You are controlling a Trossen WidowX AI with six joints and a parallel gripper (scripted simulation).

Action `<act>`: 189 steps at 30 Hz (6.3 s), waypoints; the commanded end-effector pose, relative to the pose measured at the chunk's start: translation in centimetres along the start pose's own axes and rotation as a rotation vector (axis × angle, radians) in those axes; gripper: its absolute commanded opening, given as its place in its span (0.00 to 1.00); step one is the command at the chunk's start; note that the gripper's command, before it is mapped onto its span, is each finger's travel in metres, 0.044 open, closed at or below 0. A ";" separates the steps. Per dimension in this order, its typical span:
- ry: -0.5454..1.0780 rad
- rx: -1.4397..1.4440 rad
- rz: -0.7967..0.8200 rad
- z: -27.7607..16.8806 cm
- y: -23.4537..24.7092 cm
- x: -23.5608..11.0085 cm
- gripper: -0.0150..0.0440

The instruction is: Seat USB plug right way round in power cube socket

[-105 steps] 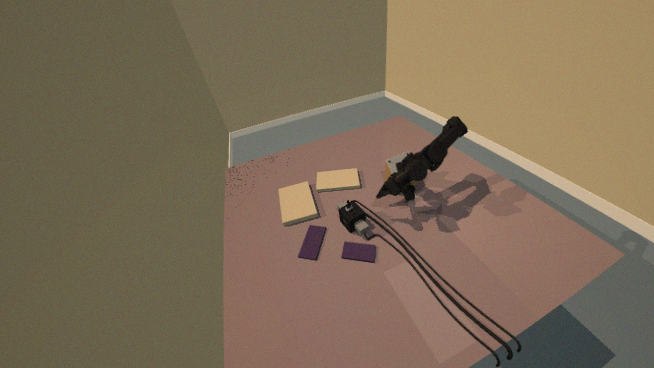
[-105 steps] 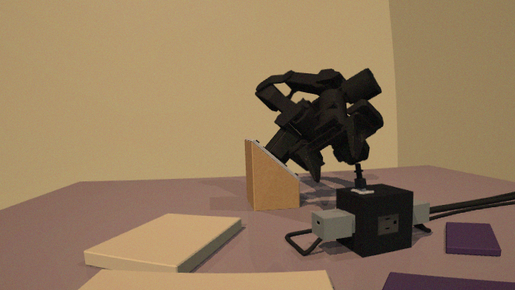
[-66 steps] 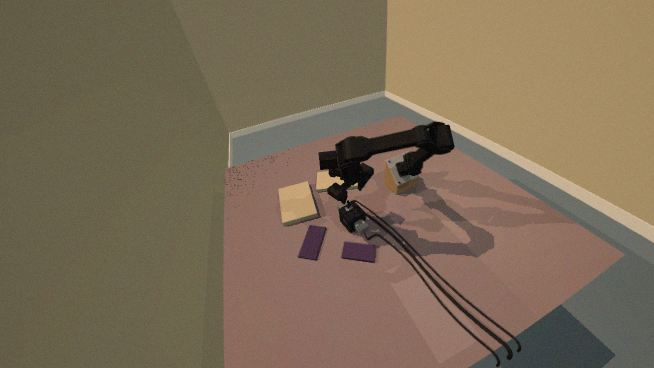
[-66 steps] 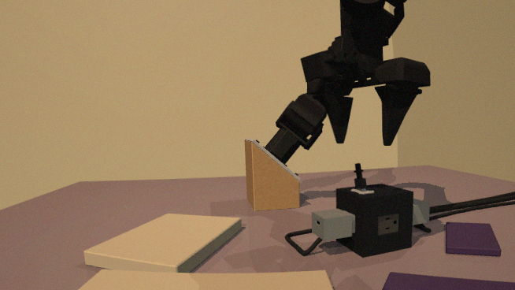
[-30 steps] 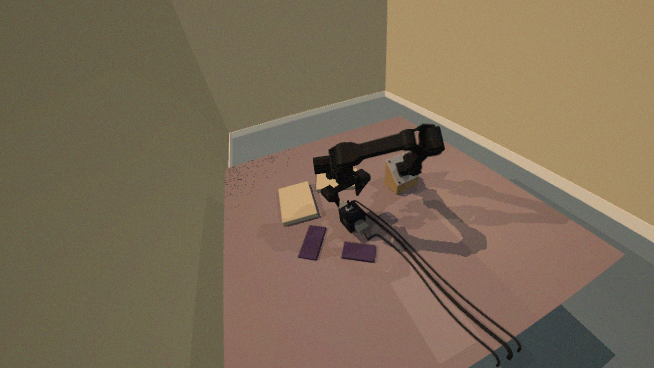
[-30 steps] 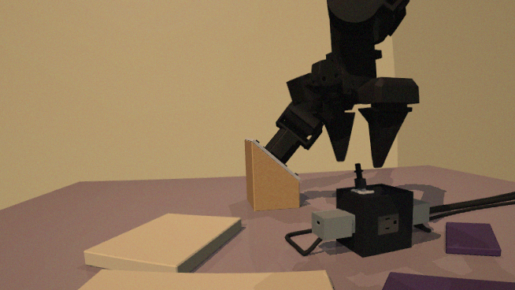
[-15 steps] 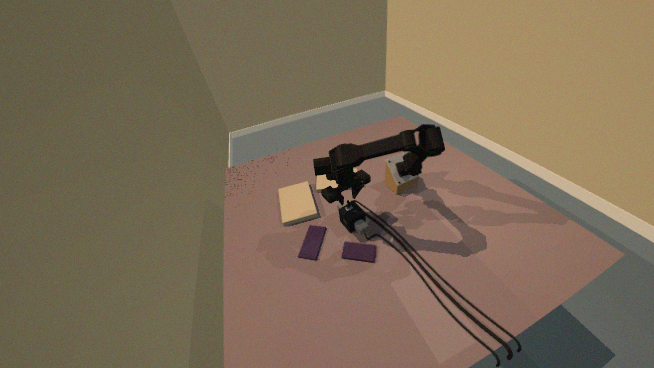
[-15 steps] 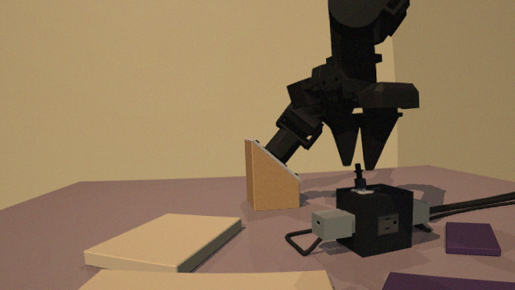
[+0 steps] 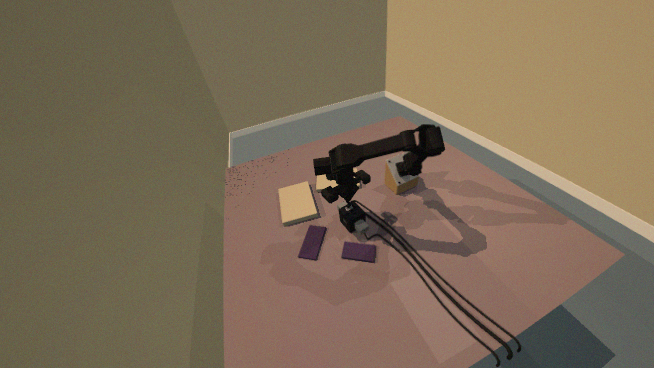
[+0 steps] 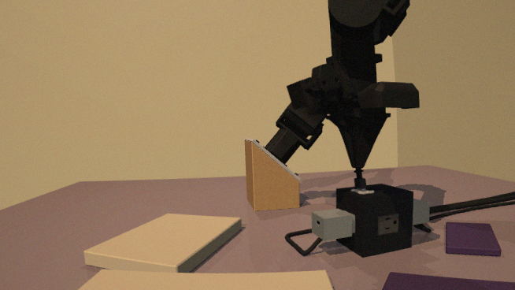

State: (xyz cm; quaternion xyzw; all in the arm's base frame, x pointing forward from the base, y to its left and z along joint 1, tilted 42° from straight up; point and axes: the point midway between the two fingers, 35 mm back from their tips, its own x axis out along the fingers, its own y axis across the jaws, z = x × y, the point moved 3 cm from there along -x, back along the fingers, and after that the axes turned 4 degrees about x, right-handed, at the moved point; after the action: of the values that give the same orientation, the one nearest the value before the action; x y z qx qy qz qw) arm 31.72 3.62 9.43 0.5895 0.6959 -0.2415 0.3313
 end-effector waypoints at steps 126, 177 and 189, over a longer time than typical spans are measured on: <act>0.002 -1.736 0.002 0.0 -0.1 -2.7 0.25; 0.001 -3.071 0.003 0.0 -0.1 -2.7 0.25; 0.000 -3.136 0.003 0.0 -0.1 -2.7 0.25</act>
State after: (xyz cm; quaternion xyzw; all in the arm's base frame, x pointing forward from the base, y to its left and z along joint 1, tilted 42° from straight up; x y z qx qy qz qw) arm 31.89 1.82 11.50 -0.3263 0.2452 0.6951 0.5918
